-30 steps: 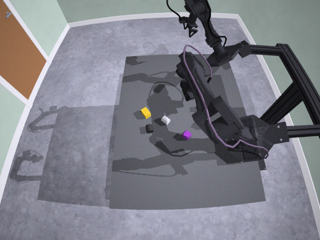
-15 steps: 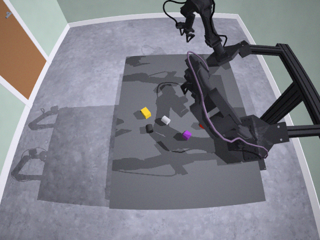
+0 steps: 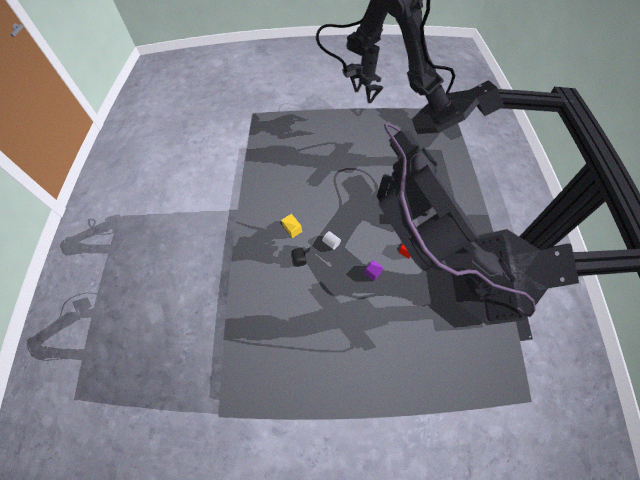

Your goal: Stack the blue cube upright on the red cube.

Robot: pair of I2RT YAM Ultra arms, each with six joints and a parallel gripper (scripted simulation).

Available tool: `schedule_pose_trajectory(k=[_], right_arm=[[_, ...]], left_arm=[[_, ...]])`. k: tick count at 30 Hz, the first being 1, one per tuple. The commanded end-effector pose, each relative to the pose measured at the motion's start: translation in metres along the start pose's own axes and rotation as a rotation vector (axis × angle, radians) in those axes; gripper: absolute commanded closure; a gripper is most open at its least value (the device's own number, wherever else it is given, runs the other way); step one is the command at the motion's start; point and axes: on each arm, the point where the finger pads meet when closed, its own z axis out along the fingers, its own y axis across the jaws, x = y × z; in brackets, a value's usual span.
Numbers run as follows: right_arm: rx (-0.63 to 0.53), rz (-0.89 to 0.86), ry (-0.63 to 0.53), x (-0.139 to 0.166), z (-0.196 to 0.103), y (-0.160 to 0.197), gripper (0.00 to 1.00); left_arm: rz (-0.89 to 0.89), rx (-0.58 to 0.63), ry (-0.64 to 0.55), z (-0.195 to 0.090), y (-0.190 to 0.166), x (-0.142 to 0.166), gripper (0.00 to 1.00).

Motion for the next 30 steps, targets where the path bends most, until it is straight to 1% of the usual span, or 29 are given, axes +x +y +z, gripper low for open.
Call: schedule_pose_trajectory(k=[1, 3, 8, 13, 18, 20, 24, 27, 30], right_arm=[[-0.012, 0.01, 0.027, -0.002, 0.023, 0.005, 0.0], [-0.012, 0.01, 0.027, -0.002, 0.023, 0.005, 0.0], [-0.048, -0.023, 0.044, -0.018, 0.052, 0.021, 0.0], [-0.088, -0.068, 0.058, -0.038, 0.082, 0.046, 0.0], [-0.118, -0.12, 0.072, -0.058, 0.108, 0.079, 0.0], [-0.118, -0.12, 0.072, -0.058, 0.108, 0.079, 0.0], [-0.11, -0.161, 0.084, -0.078, 0.13, 0.109, 0.0], [-0.101, -0.198, 0.092, -0.092, 0.146, 0.143, 0.0], [-0.096, -0.241, 0.093, -0.102, 0.156, 0.178, 0.0]], left_arm=[[-0.227, -0.092, -0.068, 0.009, -0.002, -0.016, 0.0], [-0.227, -0.092, -0.068, 0.009, -0.002, -0.016, 0.0], [-0.443, -0.116, -0.11, 0.022, -0.021, -0.017, 0.0], [-0.634, -0.128, -0.147, 0.033, -0.041, -0.011, 0.0], [-0.794, -0.133, -0.178, 0.04, -0.059, -0.003, 0.0], [-0.794, -0.133, -0.178, 0.04, -0.059, -0.003, 0.0], [-0.95, -0.139, -0.218, 0.042, -0.07, 0.005, 0.0], [-1.04, -0.136, -0.235, 0.044, -0.081, 0.014, 0.0], [-1.084, -0.132, -0.237, 0.045, -0.091, 0.022, 0.0]])
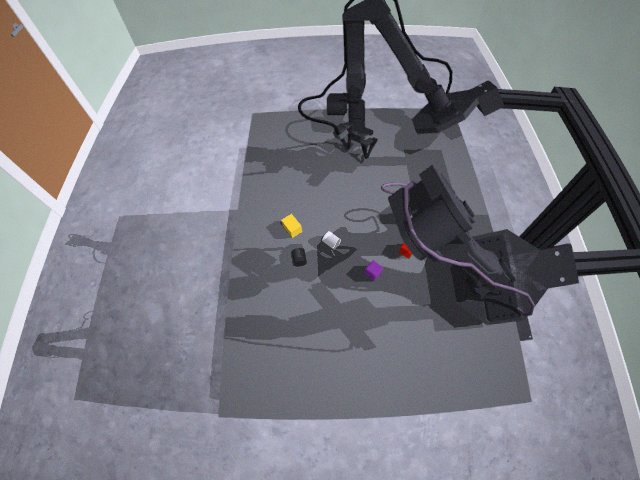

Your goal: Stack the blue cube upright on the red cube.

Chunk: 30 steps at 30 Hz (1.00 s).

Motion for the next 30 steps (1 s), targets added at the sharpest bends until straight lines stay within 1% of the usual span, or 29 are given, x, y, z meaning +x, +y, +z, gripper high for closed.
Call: schedule_pose_trajectory(k=[1, 5, 7, 10, 16, 22, 24, 26, 30], right_arm=[[0.079, 0.015, 0.04, -0.013, 0.026, 0.025, 0.0], [0.092, -0.05, 0.034, -0.033, 0.037, 0.069, 0.0], [0.092, -0.05, 0.034, -0.033, 0.037, 0.069, 0.0], [0.093, -0.129, 0.008, -0.049, 0.04, 0.11, 0.0], [0.125, -0.237, -0.031, -0.055, 0.04, 0.175, 0.0], [0.147, -0.371, -0.107, -0.052, 0.029, 0.235, 0.0], [0.147, -0.371, -0.107, -0.052, 0.029, 0.235, 0.0], [0.148, -0.419, -0.137, -0.05, 0.024, 0.253, 0.0], [0.15, -0.469, -0.161, -0.044, 0.02, 0.269, 0.0]], left_arm=[[-0.135, -0.017, -0.074, -0.002, -0.001, 0.004, 0.0], [-0.137, -0.017, -0.062, -0.003, 0.0, 0.015, 0.0], [-0.137, -0.017, -0.062, -0.003, 0.0, 0.015, 0.0], [-0.133, -0.017, -0.056, -0.003, 0.0, 0.019, 0.0], [-0.127, -0.014, -0.052, -0.004, 0.0, 0.022, 0.0], [-0.127, -0.014, -0.051, -0.004, 0.0, 0.022, 0.0], [-0.127, -0.014, -0.051, -0.004, 0.0, 0.022, 0.0], [-0.122, -0.014, -0.046, -0.004, 0.0, 0.024, 0.0], [-0.122, -0.014, -0.046, -0.004, 0.0, 0.024, 0.0]])
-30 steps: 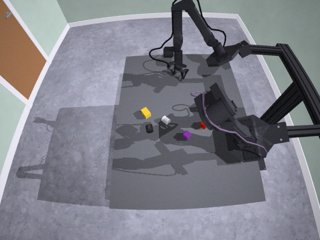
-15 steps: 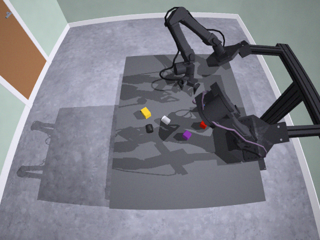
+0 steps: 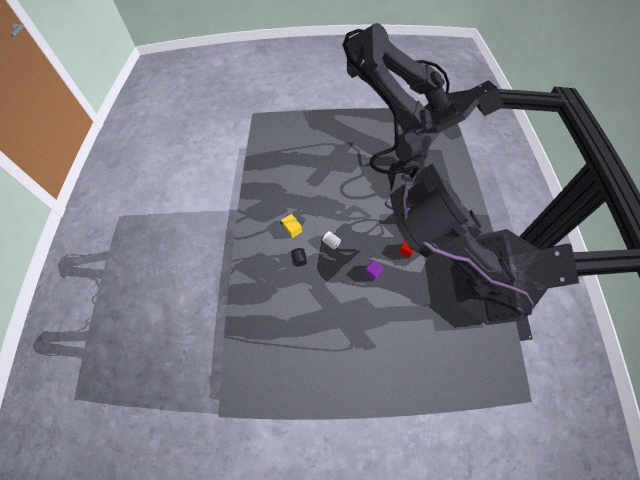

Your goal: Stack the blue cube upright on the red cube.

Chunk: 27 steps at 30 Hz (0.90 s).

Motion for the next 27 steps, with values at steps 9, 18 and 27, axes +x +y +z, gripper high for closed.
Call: schedule_pose_trajectory(k=[9, 18, 27], right_arm=[[0.027, -0.041, -0.007, 0.008, -0.007, 0.017, 0.0], [0.033, -0.024, -0.018, 0.002, -0.006, 0.013, 0.0], [0.022, -0.029, 0.049, 0.011, -0.016, 0.02, 0.0]], left_arm=[[0.017, 0.005, -0.005, -0.003, -0.002, 0.003, 0.0], [0.017, 0.005, -0.005, -0.003, -0.002, 0.003, 0.0], [0.017, 0.005, -0.005, -0.003, -0.002, 0.003, 0.0]])
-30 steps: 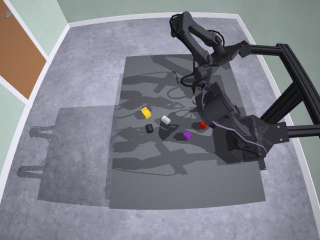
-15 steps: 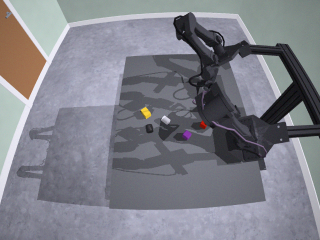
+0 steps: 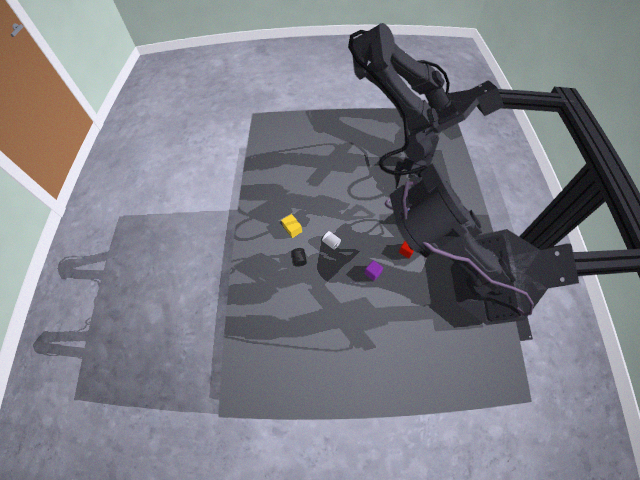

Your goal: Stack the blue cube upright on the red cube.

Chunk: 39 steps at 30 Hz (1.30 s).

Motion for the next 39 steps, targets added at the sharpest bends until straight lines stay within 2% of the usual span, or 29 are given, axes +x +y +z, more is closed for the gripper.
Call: schedule_pose_trajectory(k=[1, 3, 8, 12, 16, 18, 23, 27, 32, 39], right_arm=[[-0.009, -0.009, 0.034, 0.004, -0.008, 0.006, 0.0], [-0.013, -0.02, 0.052, 0.003, -0.02, 0.011, 0.0], [0.006, -0.035, 0.019, -0.02, -0.078, 0.016, 0.0], [0.001, -0.004, -0.111, -0.051, -0.126, 0.024, 0.0], [-0.023, -0.002, -0.232, -0.064, -0.175, 0.035, 0.0], [-0.023, -0.002, -0.232, -0.064, -0.175, 0.035, 0.0], [-0.049, -0.051, -0.347, -0.059, -0.239, 0.038, 0.0], [-0.058, -0.119, -0.413, -0.045, -0.274, 0.036, 0.0], [-0.067, -0.175, -0.441, -0.037, -0.289, 0.036, 0.0], [-0.07, -0.175, -0.444, -0.037, -0.29, 0.037, 0.0]], left_arm=[[0.017, 0.005, -0.005, -0.003, -0.002, 0.003, 0.0], [0.017, 0.005, -0.005, -0.003, -0.002, 0.003, 0.0], [0.017, 0.005, -0.005, -0.003, -0.002, 0.003, 0.0], [0.017, 0.005, -0.005, -0.003, -0.002, 0.003, 0.0], [0.017, 0.005, -0.005, -0.003, -0.002, 0.003, 0.0], [0.017, 0.005, -0.005, -0.003, -0.002, 0.003, 0.0], [0.017, 0.005, -0.005, -0.003, -0.002, 0.003, 0.0], [0.017, 0.005, -0.005, -0.003, -0.002, 0.003, 0.0], [0.017, 0.005, -0.005, -0.003, -0.002, 0.003, 0.0], [0.017, 0.005, -0.005, -0.003, -0.002, 0.003, 0.0]])
